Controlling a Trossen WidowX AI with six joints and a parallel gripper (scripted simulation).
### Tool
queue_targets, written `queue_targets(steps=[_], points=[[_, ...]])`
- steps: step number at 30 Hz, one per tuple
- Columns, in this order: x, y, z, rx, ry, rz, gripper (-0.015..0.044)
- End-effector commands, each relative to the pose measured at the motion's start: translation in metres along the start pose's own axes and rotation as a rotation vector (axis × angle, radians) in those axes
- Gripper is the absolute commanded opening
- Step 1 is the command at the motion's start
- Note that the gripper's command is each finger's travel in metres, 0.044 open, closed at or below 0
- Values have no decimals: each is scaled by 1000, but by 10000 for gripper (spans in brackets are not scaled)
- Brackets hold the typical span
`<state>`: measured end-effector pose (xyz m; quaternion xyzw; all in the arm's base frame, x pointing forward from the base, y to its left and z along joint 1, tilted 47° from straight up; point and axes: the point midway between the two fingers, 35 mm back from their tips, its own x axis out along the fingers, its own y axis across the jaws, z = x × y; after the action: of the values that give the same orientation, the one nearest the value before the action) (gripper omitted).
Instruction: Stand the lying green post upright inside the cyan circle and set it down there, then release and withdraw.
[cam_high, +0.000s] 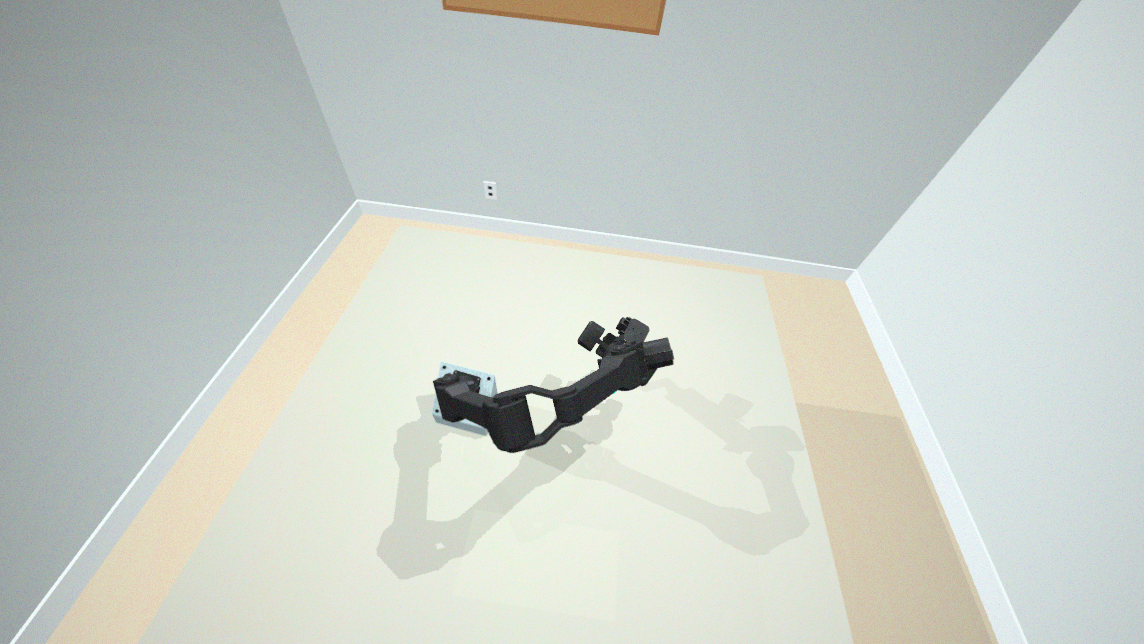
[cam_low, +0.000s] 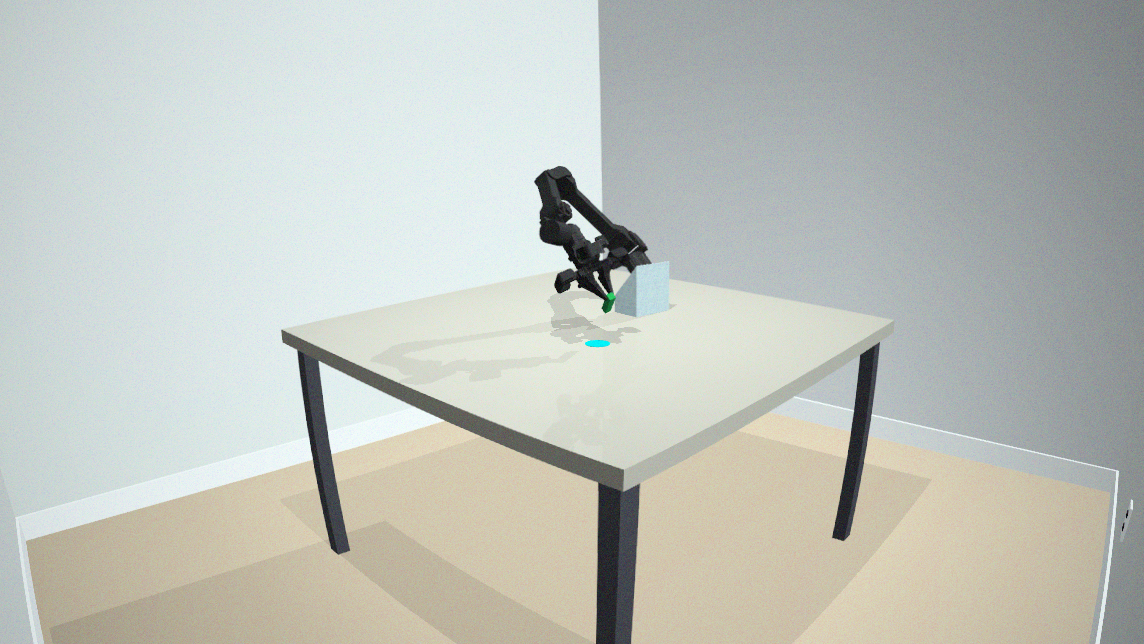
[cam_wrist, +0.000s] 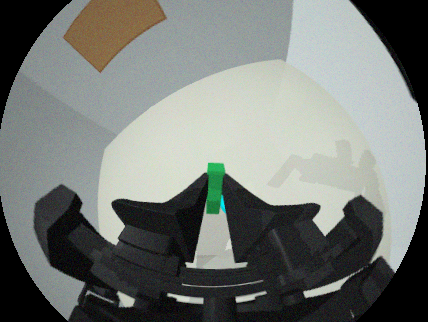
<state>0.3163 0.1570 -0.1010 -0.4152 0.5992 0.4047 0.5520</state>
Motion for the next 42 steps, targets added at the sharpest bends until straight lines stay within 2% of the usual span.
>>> queue_targets(steps=[1, 42], points=[[0, 0, 0, -8, -34, 7, 23], [-11, -2, -4, -73, -344, -14, 23]])
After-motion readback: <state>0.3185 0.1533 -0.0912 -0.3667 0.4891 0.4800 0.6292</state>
